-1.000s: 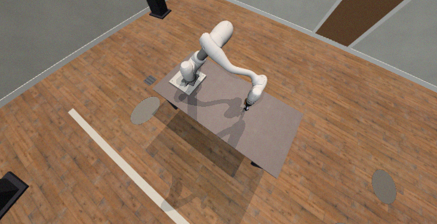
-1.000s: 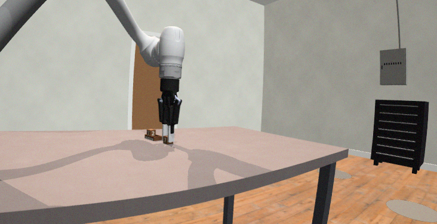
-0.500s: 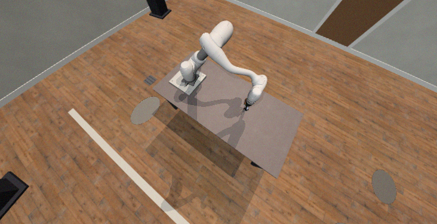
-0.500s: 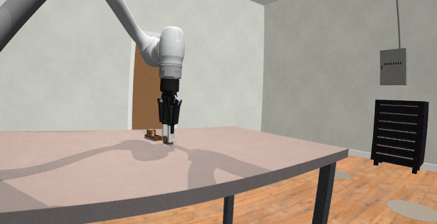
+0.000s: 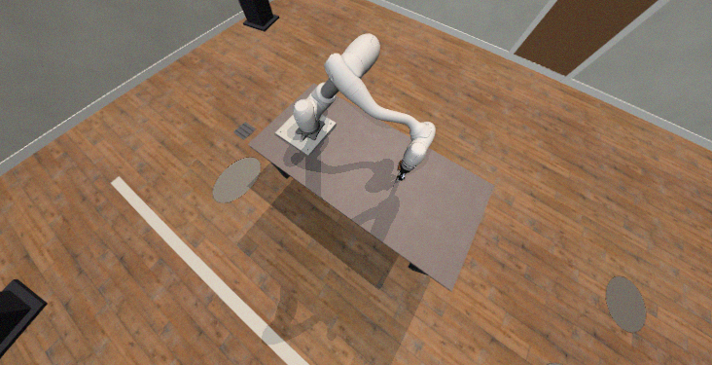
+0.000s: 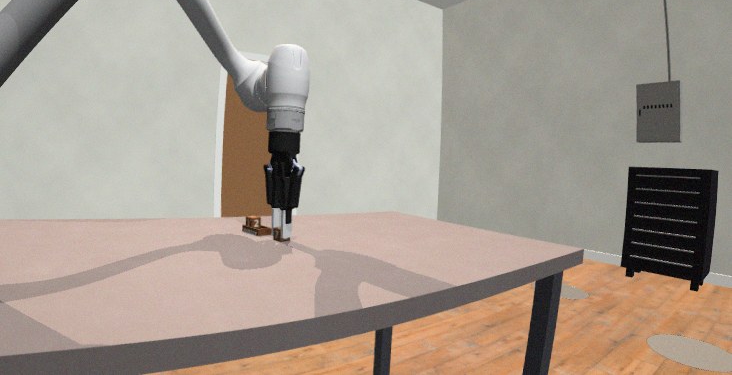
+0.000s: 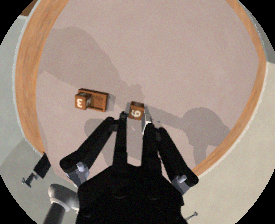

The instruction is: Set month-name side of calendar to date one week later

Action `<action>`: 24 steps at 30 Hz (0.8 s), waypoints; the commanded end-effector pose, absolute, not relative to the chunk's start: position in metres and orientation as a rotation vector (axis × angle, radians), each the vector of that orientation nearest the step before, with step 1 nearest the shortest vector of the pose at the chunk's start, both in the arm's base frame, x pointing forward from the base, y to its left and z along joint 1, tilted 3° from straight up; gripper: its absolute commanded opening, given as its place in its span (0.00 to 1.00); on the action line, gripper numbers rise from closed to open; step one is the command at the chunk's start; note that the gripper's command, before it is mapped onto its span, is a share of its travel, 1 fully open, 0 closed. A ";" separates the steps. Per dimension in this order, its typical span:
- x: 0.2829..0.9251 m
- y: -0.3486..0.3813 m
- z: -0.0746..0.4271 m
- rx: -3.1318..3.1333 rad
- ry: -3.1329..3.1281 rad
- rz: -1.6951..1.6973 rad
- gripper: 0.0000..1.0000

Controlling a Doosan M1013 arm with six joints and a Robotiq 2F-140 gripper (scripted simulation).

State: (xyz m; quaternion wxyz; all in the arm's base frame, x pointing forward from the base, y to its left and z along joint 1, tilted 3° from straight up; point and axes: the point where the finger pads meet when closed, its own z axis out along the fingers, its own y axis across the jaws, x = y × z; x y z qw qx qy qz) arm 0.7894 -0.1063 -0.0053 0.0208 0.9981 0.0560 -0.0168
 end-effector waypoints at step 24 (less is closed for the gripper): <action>0.789 -0.106 -0.005 3.095 0.174 -0.052 0.31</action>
